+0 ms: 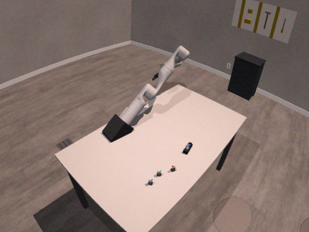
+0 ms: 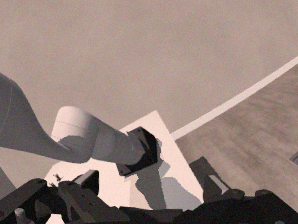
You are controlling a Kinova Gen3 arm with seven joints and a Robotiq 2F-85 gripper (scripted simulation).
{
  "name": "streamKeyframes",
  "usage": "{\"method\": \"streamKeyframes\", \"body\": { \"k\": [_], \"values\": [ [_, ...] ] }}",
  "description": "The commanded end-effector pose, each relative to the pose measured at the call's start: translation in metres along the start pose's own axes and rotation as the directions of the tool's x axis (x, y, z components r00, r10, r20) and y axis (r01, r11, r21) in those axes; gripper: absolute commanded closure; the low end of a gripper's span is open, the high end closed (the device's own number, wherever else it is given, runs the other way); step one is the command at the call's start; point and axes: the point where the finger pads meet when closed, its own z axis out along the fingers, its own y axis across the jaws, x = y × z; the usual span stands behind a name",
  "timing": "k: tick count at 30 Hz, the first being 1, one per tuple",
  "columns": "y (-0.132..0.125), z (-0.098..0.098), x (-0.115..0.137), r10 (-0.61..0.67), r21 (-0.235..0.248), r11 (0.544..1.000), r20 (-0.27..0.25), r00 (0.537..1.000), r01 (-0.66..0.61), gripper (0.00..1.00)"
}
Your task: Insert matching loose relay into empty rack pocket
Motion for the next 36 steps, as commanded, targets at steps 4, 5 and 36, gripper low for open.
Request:
{"method": "streamKeyframes", "body": {
  "k": [4, 5, 36],
  "values": [
    [0.0, 0.0, 0.0, -0.001, -0.001, 1.0, 0.0, 1.0, 0.001, 0.0],
    [0.0, 0.0, 0.0, -0.001, -0.001, 1.0, 0.0, 1.0, 0.001, 0.0],
    [-0.03, -0.008, -0.01, -0.072, -0.049, 0.996, 0.072, 0.995, 0.075, 0.0]
  ]
}}
